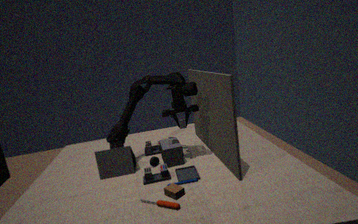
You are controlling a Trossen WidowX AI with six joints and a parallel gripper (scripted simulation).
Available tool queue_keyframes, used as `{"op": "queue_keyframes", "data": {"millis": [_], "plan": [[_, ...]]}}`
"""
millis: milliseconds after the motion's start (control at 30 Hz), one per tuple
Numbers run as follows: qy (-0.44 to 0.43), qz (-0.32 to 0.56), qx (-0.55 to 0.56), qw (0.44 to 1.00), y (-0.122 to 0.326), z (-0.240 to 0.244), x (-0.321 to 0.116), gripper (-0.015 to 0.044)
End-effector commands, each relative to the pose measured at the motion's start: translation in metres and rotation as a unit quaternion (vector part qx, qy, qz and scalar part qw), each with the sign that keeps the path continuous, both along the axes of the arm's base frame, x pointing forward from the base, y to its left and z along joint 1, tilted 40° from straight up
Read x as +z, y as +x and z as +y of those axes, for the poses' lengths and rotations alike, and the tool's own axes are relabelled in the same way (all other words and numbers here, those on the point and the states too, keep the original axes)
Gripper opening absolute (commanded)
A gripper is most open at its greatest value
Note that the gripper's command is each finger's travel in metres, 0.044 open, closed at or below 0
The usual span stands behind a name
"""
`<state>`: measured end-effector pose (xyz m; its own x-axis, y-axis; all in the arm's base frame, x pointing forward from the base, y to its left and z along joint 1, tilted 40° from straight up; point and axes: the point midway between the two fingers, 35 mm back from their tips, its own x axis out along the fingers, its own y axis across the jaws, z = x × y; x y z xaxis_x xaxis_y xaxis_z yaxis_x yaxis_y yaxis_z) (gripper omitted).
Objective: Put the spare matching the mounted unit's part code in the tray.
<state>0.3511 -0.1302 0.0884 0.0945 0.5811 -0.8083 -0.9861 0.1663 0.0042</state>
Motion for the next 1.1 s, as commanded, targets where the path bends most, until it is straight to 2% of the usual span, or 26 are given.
{"op": "queue_keyframes", "data": {"millis": [0, 700, 1067], "plan": [[0.001, 0.001, 0.007, 1.000, -0.001, -0.017, -0.016, 0.0000], [0.022, -0.017, 0.042, 0.999, -0.032, -0.106, -0.112, 0.0000], [0.023, -0.018, 0.043, 0.999, -0.032, -0.106, -0.119, 0.0000]]}}
